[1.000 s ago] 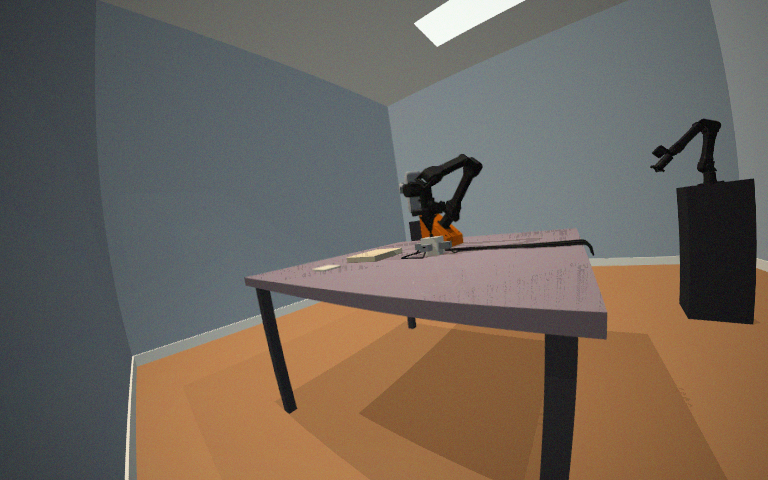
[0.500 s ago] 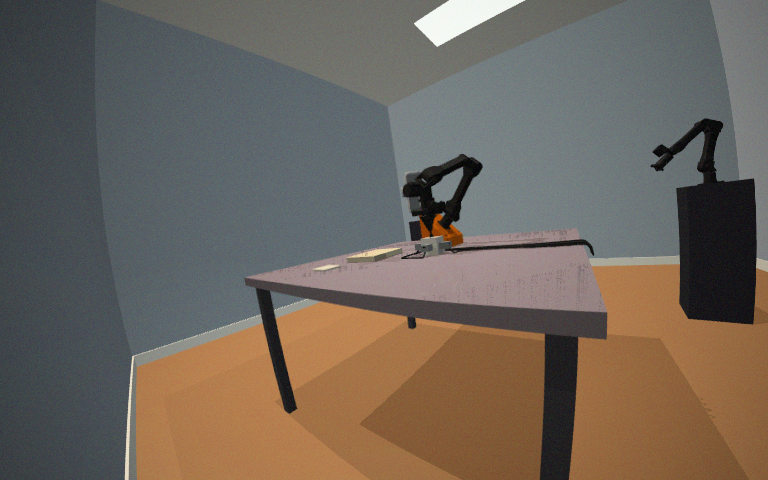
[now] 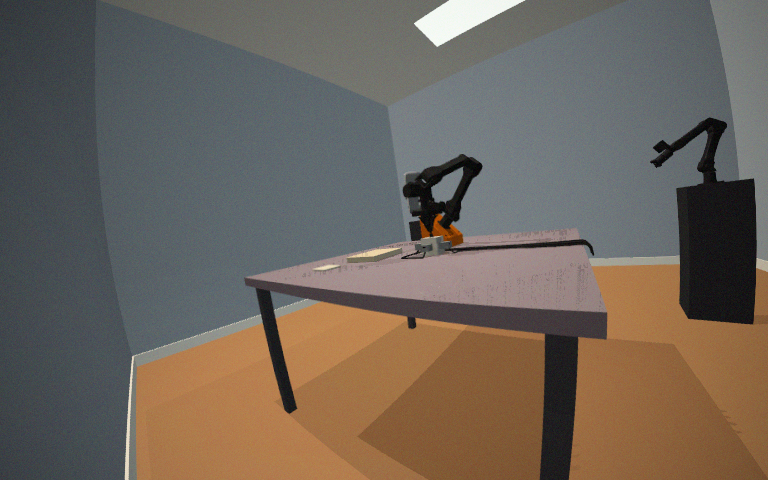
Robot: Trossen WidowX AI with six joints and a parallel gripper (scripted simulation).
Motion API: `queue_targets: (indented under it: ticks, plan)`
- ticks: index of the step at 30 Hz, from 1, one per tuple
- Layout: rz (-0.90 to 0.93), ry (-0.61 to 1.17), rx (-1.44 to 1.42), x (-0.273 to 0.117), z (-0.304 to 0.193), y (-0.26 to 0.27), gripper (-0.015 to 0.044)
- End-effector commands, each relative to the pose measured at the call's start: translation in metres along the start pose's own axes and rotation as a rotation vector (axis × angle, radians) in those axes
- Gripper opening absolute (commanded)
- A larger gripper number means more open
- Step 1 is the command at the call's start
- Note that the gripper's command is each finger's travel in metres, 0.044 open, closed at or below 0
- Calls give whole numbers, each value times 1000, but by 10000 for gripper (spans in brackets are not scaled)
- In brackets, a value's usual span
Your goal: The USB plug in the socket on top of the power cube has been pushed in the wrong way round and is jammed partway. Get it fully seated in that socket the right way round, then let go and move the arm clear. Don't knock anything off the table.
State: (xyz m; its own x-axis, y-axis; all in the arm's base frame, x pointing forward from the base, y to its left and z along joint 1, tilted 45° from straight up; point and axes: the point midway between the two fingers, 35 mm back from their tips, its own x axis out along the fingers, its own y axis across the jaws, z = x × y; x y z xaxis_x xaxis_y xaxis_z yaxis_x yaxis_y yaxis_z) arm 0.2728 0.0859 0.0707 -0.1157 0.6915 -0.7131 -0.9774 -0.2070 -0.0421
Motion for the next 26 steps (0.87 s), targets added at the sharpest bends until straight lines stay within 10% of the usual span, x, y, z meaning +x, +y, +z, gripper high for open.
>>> queue_targets:
  ticks: [1,26]
  plan:
    - [0,0,2,0,0,0,95]
    - [0,0,1,-11,0,0,95]
